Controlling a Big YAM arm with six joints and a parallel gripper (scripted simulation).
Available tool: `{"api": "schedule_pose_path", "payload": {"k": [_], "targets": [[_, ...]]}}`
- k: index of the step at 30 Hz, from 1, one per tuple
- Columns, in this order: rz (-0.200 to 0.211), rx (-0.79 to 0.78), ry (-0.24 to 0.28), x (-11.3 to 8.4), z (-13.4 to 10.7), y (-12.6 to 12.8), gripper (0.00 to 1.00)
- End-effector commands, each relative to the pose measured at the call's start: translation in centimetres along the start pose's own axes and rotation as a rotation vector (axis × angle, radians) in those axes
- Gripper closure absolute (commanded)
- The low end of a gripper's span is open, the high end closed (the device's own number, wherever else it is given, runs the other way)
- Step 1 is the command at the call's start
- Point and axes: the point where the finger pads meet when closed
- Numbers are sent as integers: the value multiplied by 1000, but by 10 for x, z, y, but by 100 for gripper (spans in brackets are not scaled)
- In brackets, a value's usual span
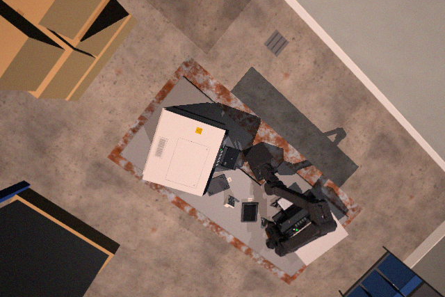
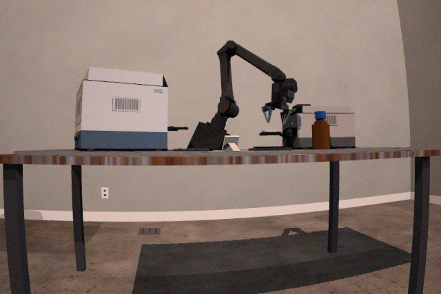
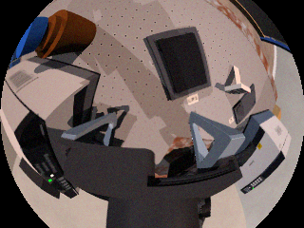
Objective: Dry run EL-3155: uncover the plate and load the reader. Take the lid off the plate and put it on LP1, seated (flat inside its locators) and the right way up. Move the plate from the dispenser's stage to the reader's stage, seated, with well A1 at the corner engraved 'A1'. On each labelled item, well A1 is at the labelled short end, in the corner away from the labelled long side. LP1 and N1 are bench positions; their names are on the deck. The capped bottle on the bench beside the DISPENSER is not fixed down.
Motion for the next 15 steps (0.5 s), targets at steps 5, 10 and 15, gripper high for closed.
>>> {"api": "schedule_pose_path", "payload": {"k": [5,10,15], "targets": [[-7,122,7,-8,-30,16,0],[12,214,-23,-21,-40,28,0],[2,207,6,-19,-54,32,0]]}}
Point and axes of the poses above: the point where the finger pads meet when closed, its own x axis out along the fingers, its own y axis across the jaws, z = x × y, and after that the axes turned 5 degrees about x, right-handed
